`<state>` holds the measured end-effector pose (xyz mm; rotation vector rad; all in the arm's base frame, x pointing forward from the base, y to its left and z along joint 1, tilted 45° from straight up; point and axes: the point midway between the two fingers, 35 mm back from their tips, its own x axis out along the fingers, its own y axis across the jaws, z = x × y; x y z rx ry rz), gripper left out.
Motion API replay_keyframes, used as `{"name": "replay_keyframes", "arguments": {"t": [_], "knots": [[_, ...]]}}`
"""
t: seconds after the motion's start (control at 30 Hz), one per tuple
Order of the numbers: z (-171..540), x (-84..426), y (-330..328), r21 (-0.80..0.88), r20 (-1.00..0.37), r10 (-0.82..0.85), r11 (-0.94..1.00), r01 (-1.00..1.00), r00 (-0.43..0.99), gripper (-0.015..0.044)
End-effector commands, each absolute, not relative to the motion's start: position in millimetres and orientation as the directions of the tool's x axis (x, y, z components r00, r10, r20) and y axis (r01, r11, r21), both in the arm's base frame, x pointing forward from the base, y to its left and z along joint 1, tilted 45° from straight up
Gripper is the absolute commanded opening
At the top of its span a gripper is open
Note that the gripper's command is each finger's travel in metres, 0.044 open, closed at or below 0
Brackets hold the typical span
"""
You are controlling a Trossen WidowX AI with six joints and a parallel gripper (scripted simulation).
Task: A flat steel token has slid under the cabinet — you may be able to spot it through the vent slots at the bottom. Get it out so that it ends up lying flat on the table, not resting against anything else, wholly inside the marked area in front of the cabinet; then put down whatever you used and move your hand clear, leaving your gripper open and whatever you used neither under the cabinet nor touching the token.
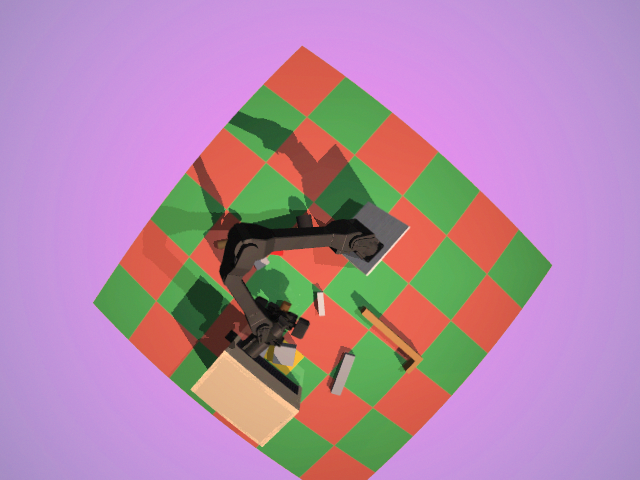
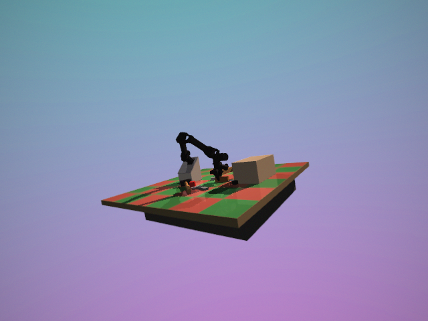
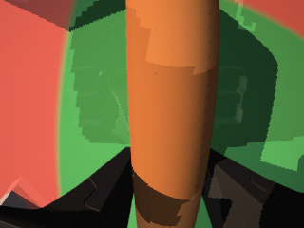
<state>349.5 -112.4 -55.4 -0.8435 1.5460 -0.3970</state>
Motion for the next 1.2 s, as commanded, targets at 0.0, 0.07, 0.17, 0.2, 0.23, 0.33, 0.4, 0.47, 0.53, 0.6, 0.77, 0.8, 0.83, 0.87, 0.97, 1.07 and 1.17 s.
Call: {"name": "replay_keyframes", "arguments": {"t": [0.0, 0.07, 0.17, 0.2, 0.23, 0.33, 0.4, 0.47, 0.53, 0.6, 0.77, 0.8, 0.83, 0.87, 0.97, 1.07, 1.17], "knots": [[-55.7, 359.2, -111.2, -0.689, -0.708, -0.705, 0.674, -0.265, 0.047, 0.0], [-56.1, 361.1, -110.7, -0.689, -0.708, -0.705, 0.674, -0.265, 0.047, 0.0], [-56.5, 363.8, -110.0, -0.689, -0.708, -0.705, 0.674, -0.265, 0.048, 0.0], [-56.7, 364.8, -109.8, -0.689, -0.708, -0.705, 0.674, -0.265, 0.048, 0.0], [-56.8, 365.7, -109.5, -0.689, -0.708, -0.705, 0.674, -0.265, 0.048, 0.0], [-57.3, 368.5, -108.9, -0.689, -0.708, -0.705, 0.674, -0.265, 0.048, 0.0], [-57.5, 370.3, -108.4, -0.689, -0.708, -0.705, 0.674, -0.265, 0.048, 0.0], [-57.8, 372.2, -108.0, -0.689, -0.708, -0.705, 0.674, -0.265, 0.048, 0.0], [-58.1, 374.1, -107.5, -0.689, -0.708, -0.705, 0.674, -0.265, 0.048, 0.0], [-58.4, 375.9, -107.1, -0.689, -0.708, -0.705, 0.674, -0.265, 0.048, 0.0], [-59.1, 380.5, -106.0, -0.69, -0.708, -0.705, 0.674, -0.264, 0.048, 0.0], [-59.2, 381.4, -105.8, -0.69, -0.708, -0.705, 0.674, -0.264, 0.048, 0.0], [-59.3, 382.3, -105.6, -0.69, -0.708, -0.705, 0.674, -0.264, 0.048, 0.0], [-59.5, 383.2, -105.4, -0.69, -0.708, -0.705, 0.674, -0.264, 0.049, 0.0], [-59.8, 385.9, -104.8, -0.69, -0.708, -0.705, 0.674, -0.264, 0.049, 0.0], [-60.2, 388.6, -104.2, -0.69, -0.708, -0.705, 0.674, -0.264, 0.049, 0.0], [-60.6, 391.3, -103.6, -0.69, -0.708, -0.705, 0.674, -0.264, 0.049, 0.0]]}}
